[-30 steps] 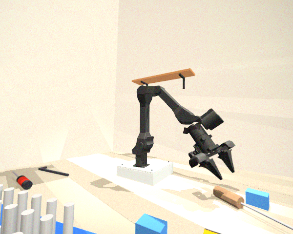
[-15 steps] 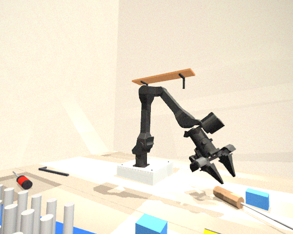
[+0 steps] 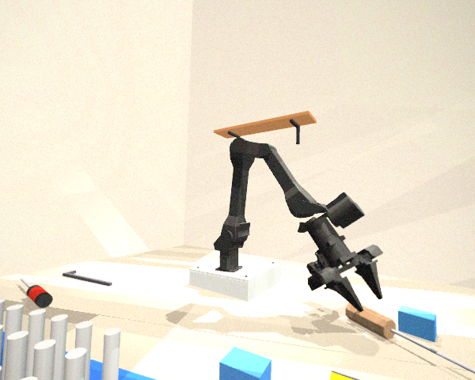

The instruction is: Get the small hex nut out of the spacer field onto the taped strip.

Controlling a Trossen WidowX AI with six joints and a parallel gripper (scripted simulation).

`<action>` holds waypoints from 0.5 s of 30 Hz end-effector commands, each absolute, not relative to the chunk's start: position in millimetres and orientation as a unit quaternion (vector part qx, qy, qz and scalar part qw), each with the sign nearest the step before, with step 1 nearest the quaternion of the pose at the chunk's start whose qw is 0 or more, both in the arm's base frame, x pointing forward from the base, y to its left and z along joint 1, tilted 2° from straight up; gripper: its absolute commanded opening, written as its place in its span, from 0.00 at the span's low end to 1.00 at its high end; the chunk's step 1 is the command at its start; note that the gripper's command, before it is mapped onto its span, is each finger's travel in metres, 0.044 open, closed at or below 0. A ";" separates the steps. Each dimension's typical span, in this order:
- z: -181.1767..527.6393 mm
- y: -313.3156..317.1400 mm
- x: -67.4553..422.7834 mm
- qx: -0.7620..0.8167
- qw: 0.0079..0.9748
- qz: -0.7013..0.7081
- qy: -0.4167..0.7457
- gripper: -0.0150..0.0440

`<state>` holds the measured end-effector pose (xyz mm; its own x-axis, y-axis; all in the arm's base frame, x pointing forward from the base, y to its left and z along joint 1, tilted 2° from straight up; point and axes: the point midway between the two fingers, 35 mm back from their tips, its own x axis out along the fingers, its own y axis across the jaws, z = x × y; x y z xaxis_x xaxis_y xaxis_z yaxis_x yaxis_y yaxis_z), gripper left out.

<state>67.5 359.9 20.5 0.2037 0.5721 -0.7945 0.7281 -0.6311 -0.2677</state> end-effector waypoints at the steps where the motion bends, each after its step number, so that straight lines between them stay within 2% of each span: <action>1: 13.0 358.4 67.9 0.772 0.085 -0.468 0.421 0.73; 15: -8.9 355.7 67.6 0.772 0.085 -0.469 0.421 0.73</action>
<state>67.2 357.8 -3.3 0.2037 0.5719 -0.7946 0.7281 -0.6311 -0.2676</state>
